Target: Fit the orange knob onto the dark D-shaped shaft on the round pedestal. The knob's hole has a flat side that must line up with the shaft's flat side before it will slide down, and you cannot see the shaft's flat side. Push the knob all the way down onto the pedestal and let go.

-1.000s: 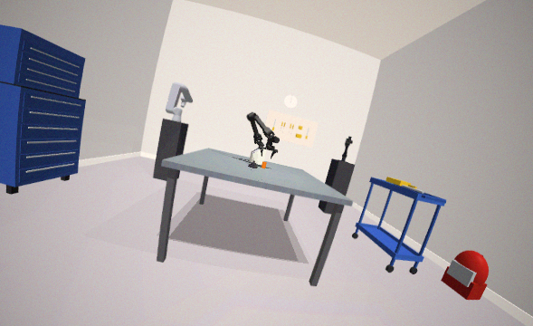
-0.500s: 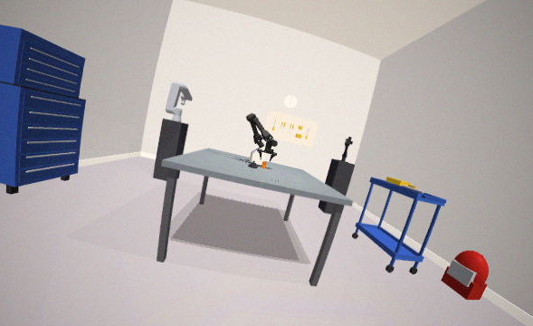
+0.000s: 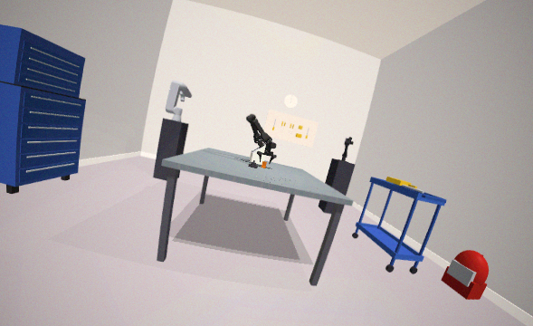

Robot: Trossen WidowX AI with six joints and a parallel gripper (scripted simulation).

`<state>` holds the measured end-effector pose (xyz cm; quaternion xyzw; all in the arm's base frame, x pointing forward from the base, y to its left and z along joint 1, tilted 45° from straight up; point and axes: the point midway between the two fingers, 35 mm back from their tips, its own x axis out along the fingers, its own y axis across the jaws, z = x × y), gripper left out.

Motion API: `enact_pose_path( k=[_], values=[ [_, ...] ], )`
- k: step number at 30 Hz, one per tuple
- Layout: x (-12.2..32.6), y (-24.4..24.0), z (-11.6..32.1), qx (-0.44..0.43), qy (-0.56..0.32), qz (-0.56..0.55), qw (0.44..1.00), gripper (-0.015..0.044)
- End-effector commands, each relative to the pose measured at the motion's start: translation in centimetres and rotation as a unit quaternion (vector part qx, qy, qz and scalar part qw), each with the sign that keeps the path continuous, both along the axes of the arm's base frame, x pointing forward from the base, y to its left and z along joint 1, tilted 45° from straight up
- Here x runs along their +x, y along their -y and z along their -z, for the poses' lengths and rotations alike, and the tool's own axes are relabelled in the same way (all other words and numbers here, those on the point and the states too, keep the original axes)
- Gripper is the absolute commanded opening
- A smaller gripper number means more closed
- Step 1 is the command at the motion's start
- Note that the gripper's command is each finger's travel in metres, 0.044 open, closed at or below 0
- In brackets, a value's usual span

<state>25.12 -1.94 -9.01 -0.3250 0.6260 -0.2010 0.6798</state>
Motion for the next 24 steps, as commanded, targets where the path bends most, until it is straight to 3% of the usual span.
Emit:
enact_pose_path(
  k=[1,22,24],
  values=[
    [-0.1,0.6,0.4,-0.004,-0.002,-0.001,1.0,0.044],
    [0.1,2.8,2.5,-0.007,-0.002,0.0,1.0,0.044],
    [0.1,2.8,2.5,-0.007,-0.002,0.0,1.0,0.0387]
  ],
)
